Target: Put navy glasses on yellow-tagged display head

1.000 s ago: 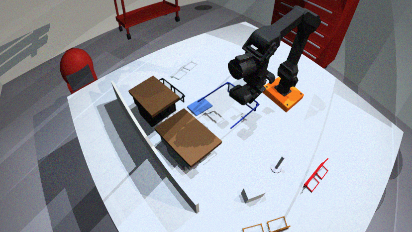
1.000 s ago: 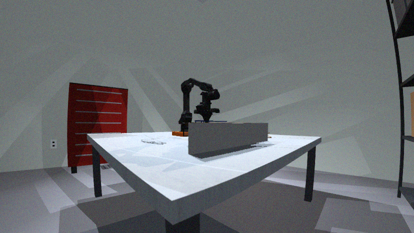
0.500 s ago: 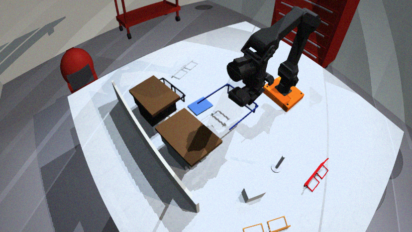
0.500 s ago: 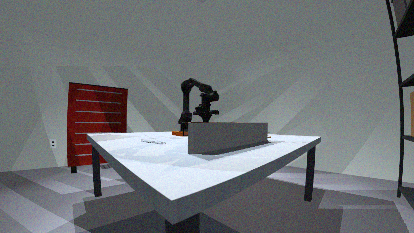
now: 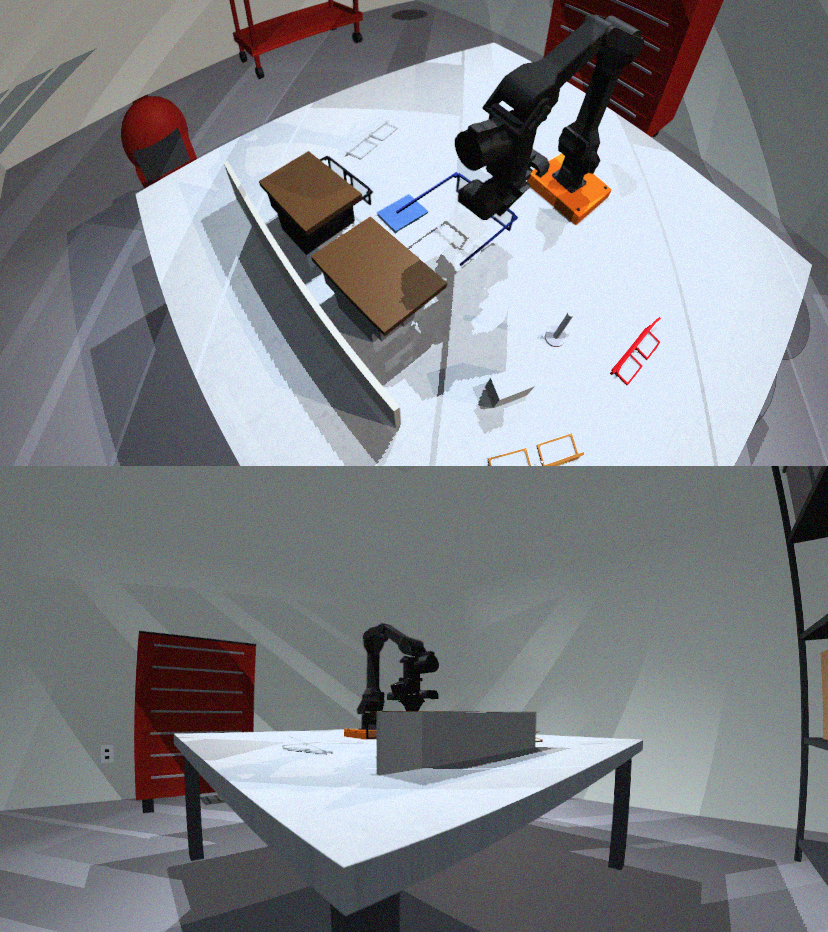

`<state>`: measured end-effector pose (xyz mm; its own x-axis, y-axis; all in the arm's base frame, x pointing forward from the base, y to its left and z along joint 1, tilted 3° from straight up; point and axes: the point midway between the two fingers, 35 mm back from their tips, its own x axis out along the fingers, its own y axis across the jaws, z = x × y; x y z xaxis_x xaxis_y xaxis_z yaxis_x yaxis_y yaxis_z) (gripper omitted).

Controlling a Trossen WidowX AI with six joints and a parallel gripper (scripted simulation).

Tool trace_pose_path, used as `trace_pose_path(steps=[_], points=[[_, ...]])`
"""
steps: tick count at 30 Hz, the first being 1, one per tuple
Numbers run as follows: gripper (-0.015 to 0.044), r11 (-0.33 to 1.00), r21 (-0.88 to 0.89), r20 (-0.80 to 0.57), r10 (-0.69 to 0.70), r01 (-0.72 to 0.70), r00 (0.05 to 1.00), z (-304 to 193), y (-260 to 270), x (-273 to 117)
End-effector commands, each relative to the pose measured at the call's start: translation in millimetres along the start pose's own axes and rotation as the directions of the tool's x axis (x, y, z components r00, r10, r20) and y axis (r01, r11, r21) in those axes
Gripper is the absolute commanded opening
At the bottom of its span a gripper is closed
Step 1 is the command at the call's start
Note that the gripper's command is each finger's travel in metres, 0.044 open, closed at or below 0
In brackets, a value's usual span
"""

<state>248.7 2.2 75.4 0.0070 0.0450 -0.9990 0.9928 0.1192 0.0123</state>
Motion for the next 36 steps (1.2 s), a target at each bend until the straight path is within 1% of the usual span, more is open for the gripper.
trace_pose_path(steps=[1, 36], points=[[0.0, 1.0, -0.004, -0.006, -0.003, 0.003, 1.0, -1, -1, 3], [0.0, 1.0, -0.004, -0.006, 0.012, -0.012, 1.0, -1, 39, 5]])
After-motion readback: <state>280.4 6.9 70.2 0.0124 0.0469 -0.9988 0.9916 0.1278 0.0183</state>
